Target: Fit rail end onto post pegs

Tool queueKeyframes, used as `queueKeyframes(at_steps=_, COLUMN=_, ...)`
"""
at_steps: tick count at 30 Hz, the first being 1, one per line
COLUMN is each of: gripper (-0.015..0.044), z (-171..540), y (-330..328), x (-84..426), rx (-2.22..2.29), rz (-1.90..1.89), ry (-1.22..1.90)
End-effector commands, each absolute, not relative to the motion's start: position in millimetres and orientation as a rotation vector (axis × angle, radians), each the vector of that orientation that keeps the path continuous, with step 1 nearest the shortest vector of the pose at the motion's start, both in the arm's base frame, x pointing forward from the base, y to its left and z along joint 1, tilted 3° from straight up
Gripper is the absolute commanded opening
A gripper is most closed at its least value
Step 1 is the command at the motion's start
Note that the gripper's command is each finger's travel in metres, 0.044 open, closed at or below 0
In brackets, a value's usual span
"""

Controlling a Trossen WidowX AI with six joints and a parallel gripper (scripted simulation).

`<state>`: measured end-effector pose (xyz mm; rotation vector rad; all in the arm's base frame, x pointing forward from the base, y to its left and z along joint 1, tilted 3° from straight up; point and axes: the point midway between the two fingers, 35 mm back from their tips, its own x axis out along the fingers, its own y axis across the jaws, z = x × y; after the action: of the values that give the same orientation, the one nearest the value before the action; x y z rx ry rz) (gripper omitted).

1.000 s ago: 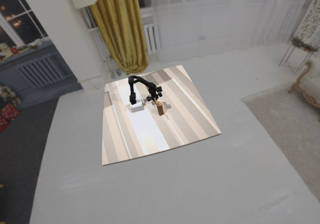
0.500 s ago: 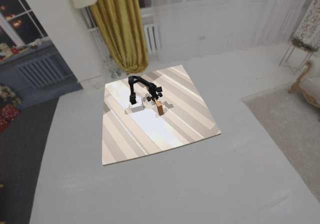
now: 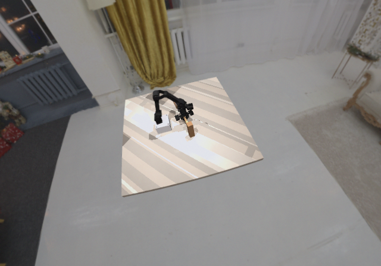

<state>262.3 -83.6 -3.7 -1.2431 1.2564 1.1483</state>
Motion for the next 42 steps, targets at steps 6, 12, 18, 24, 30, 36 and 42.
queueKeyframes(at_steps=6, gripper=0.0, z=-3.3, y=-87.4, x=263.1, rx=-1.247, rz=1.147, ry=1.254)
queueKeyframes(at_steps=12, gripper=0.0, z=-3.7, y=-89.3, x=263.0, rx=-1.247, rz=1.147, ry=1.254)
queueKeyframes(at_steps=18, gripper=0.0, z=-3.4, y=-91.2, x=263.0, rx=-1.247, rz=1.147, ry=1.254)
queueKeyframes(at_steps=24, gripper=0.0, z=-2.6, y=-93.0, x=263.1, rx=-1.247, rz=1.147, ry=1.254)
queueKeyframes(at_steps=30, gripper=0.0, z=-1.9, y=-94.8, x=263.0, rx=-1.247, rz=1.147, ry=1.254)
queueKeyframes(at_steps=36, gripper=0.0, z=-1.7, y=-96.8, x=263.0, rx=-1.247, rz=1.147, ry=1.254)
queueKeyframes(at_steps=42, gripper=0.0, z=-2.0, y=-98.6, x=262.8, rx=-1.247, rz=1.147, ry=1.254)
